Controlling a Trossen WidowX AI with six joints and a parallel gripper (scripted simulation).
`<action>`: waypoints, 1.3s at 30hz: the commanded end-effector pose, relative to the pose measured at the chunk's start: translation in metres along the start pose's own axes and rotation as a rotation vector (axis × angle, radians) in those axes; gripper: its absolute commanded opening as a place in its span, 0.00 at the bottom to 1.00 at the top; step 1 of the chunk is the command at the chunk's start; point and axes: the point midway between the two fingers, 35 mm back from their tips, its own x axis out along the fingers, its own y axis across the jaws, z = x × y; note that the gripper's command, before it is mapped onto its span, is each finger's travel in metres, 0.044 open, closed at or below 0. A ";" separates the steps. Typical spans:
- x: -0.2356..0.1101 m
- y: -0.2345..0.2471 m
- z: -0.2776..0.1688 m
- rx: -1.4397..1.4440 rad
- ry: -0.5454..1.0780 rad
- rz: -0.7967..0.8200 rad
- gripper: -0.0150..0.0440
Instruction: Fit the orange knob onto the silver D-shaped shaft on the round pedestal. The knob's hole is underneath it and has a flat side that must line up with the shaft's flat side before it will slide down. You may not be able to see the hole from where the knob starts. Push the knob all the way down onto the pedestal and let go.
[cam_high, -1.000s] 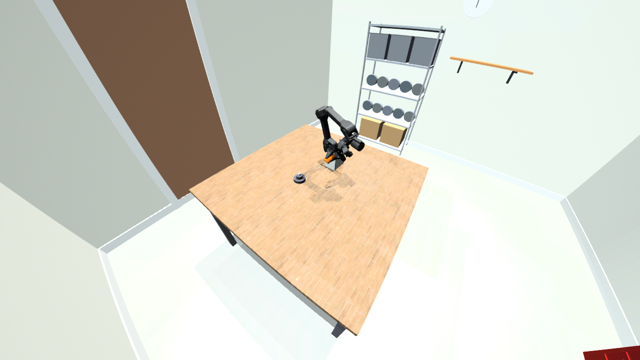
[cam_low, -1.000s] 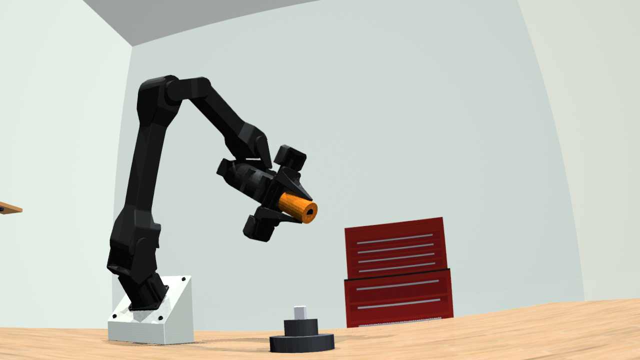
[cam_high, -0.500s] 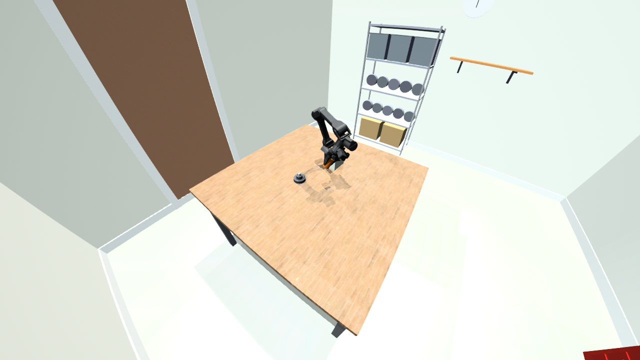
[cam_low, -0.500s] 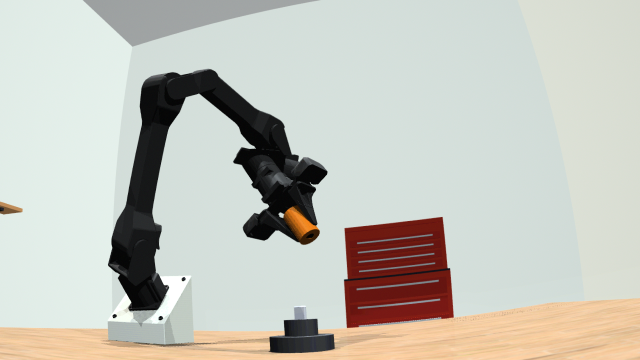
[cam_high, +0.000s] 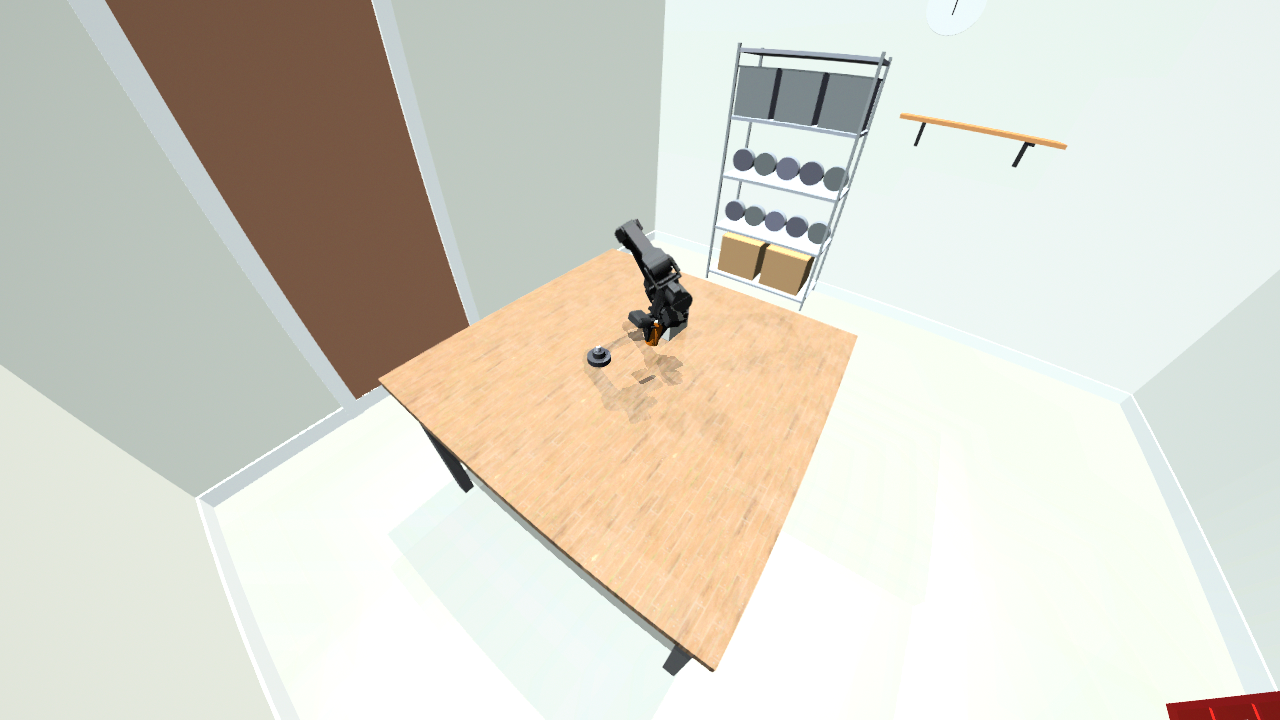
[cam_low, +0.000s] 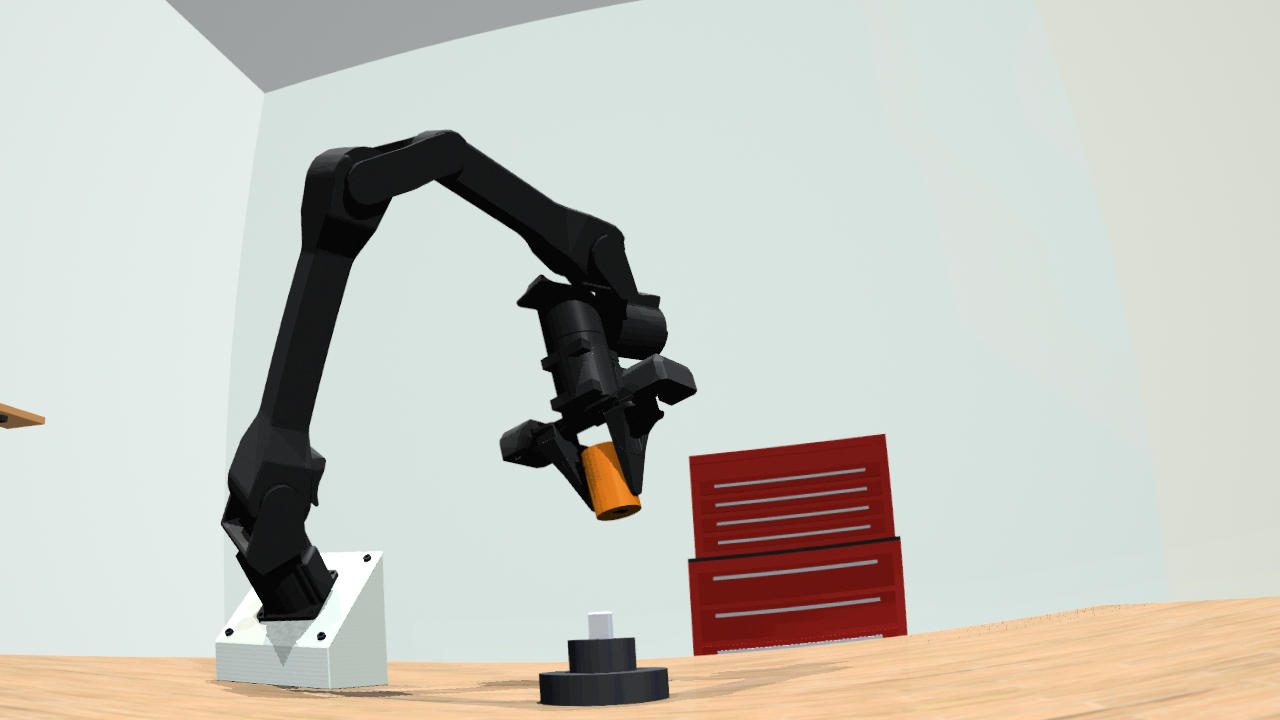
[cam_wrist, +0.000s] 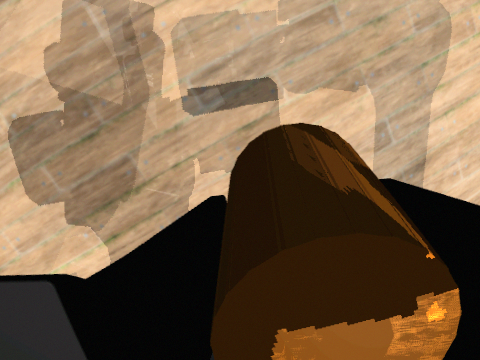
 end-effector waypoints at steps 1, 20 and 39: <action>0.006 -0.001 0.001 -0.006 -0.005 0.090 0.25; 0.077 0.004 0.009 0.000 -0.009 0.223 0.25; 0.151 0.021 0.009 0.008 -0.004 0.233 0.25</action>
